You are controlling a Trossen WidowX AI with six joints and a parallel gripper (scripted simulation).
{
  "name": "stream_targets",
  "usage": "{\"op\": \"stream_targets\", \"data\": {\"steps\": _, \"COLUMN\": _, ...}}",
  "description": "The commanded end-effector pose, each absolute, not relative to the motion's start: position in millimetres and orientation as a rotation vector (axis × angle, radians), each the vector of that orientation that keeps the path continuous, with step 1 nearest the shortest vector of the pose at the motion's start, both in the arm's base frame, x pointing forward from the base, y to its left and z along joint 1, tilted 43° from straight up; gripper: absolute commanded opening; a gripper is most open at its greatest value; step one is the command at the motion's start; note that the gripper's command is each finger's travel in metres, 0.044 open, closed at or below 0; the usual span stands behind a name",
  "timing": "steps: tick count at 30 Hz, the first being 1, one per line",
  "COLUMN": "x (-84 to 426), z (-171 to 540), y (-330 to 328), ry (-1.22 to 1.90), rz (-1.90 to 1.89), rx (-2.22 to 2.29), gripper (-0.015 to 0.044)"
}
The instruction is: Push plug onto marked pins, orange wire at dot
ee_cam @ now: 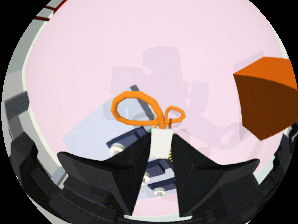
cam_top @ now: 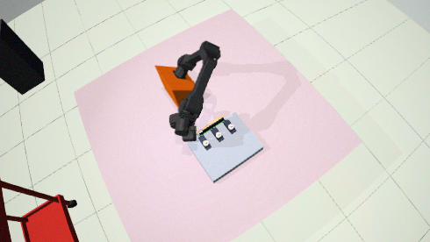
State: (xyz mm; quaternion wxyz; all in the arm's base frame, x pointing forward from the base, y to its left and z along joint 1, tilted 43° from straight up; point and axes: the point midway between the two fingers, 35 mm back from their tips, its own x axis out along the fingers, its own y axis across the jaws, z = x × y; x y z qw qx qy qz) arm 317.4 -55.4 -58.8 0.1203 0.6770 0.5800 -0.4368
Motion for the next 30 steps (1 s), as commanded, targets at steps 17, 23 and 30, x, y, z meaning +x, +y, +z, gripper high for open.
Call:
{"op": "stream_targets", "data": {"steps": 17, "x": 275, "z": -46, "y": -45, "ry": 1.337, "rz": -2.053, "rx": 2.31, "gripper": 0.0}}
{"op": "stream_targets", "data": {"steps": 23, "x": 261, "z": -44, "y": -40, "ry": 1.177, "rz": -2.298, "rx": 2.378, "gripper": 0.0}}
{"op": "stream_targets", "data": {"steps": 30, "x": 254, "z": -51, "y": -31, "ry": 1.085, "rz": -2.421, "rx": 2.404, "gripper": 0.0}}
